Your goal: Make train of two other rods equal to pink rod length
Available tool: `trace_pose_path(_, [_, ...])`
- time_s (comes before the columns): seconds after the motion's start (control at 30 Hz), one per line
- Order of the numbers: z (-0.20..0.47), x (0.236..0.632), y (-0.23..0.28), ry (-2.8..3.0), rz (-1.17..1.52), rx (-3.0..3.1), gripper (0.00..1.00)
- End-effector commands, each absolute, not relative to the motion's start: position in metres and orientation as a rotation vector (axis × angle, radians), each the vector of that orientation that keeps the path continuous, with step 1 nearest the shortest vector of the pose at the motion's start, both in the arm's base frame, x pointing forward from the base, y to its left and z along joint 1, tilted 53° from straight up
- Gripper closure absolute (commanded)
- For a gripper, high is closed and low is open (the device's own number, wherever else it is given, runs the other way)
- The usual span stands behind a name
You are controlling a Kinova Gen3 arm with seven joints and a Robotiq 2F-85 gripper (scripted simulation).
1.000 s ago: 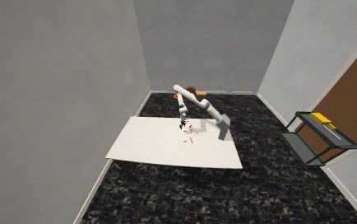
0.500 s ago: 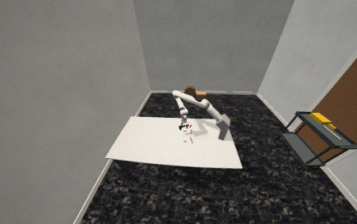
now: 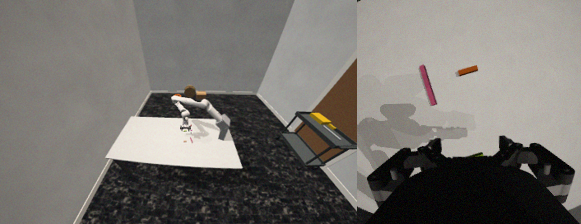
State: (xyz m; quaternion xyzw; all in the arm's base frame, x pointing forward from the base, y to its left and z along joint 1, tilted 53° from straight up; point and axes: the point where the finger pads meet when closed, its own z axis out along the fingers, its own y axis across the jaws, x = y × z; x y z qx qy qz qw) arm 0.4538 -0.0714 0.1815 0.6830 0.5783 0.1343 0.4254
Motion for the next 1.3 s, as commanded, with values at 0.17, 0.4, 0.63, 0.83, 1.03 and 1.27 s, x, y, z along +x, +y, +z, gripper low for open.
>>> trace_pose_path(0.17, [0.175,0.4529,-0.0616,1.439,0.356,1.726,0.0])
trace_pose_path(0.4, [0.175,0.4528,-0.0616,1.439,0.356,1.726,0.0])
trace_pose_path(0.63, [0.175,0.4528,-0.0616,1.439,0.356,1.726,0.0])
trace_pose_path(0.83, [0.175,0.4528,-0.0616,1.439,0.356,1.726,0.0])
trace_pose_path(1.03, [0.175,0.4528,-0.0616,1.439,0.356,1.726,0.0])
trace_pose_path(1.27, [0.175,0.4528,-0.0616,1.439,0.356,1.726,0.0])
